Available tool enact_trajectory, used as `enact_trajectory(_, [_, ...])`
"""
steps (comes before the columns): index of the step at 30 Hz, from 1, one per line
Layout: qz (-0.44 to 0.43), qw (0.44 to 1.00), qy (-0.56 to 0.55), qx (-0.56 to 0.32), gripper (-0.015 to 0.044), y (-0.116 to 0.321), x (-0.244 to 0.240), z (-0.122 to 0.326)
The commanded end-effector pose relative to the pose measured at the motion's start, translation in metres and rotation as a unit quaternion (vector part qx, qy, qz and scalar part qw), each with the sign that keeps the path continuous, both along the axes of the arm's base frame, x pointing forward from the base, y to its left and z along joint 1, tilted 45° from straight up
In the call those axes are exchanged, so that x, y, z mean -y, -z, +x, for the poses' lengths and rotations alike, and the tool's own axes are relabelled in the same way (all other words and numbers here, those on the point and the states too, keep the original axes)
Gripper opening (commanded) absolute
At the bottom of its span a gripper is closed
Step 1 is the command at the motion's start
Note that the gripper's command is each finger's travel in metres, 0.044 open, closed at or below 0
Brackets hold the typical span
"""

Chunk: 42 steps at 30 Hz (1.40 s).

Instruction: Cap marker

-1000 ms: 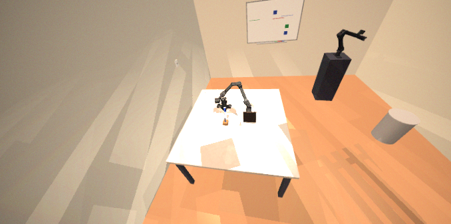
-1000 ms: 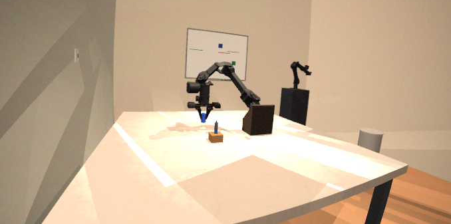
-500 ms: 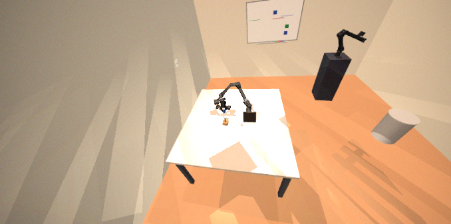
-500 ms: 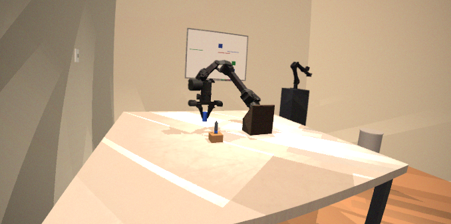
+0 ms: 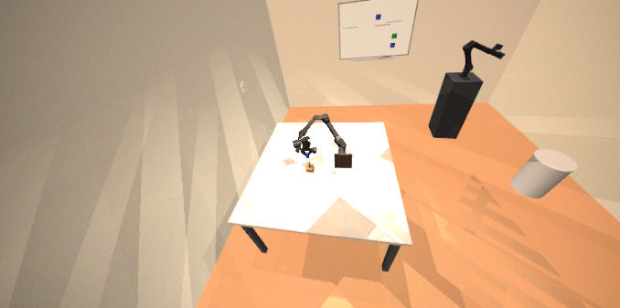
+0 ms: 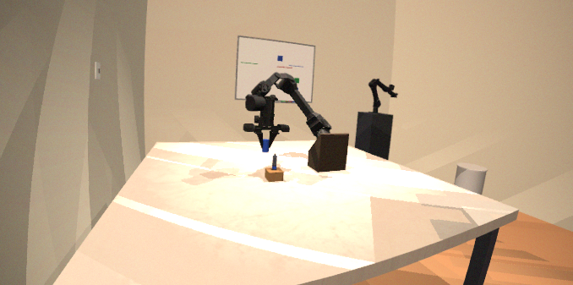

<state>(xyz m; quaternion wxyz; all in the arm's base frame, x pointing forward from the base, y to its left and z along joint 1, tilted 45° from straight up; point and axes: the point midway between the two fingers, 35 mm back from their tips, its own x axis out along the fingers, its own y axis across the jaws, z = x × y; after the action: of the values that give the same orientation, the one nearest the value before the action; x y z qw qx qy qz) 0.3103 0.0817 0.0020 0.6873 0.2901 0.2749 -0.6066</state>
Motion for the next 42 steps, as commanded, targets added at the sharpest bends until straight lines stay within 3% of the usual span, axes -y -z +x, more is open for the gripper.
enact_trajectory(1, [0.003, 1.0, 0.003, 0.002, 0.0, 0.005, -0.015, -0.004])
enact_trajectory(16, [-0.006, 1.0, 0.01, 0.005, 0.0, 0.024, -0.059, -0.029])
enact_trajectory(42, [-0.006, 1.0, 0.01, 0.006, 0.0, 0.048, -0.038, -0.025])
